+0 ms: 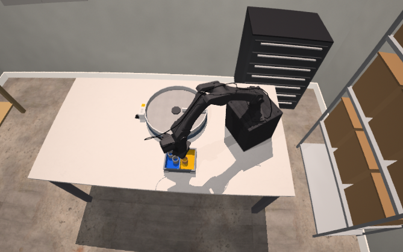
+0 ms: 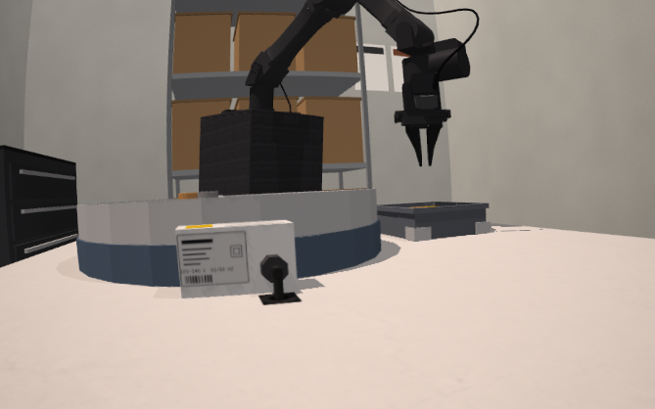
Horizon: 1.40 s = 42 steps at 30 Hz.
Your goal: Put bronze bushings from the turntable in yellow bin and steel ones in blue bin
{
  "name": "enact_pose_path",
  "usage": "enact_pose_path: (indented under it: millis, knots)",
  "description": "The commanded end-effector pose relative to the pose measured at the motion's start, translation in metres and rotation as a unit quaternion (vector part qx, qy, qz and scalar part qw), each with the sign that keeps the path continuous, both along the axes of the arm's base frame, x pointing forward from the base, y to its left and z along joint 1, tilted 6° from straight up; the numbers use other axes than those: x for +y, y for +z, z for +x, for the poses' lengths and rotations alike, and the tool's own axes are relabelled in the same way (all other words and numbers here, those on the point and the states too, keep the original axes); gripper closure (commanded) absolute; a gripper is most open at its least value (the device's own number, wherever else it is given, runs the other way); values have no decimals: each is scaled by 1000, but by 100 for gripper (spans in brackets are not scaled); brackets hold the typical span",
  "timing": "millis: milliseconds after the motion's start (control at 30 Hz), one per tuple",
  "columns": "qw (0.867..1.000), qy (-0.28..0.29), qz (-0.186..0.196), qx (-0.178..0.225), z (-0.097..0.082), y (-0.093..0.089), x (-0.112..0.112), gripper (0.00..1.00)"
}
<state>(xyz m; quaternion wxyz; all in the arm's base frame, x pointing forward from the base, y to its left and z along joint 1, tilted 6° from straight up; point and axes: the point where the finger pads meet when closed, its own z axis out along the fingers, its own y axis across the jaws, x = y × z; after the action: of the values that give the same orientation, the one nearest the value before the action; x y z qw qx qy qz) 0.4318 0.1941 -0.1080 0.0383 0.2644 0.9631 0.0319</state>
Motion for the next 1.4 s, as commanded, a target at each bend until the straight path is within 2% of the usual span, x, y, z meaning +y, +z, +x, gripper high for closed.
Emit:
enact_pose_path:
  millis: [0,467,533,600,867,1167,1367]
  knots:
    - [1000,3,-4,-4,0,3,5,85]
    - [1000,5,-5,-3,-2,2,4,86]
    - [1000,7,-6,-1,-5,1,2,86]
    - [1000,7,-2,-10,0,8,-1,86]
    - [1000,6,0,-12,1,7,-13,86]
    - [1000,26,2,-11,-9,5,-38,86]
    - [999,48,0,-12,-21,2,-70,86]
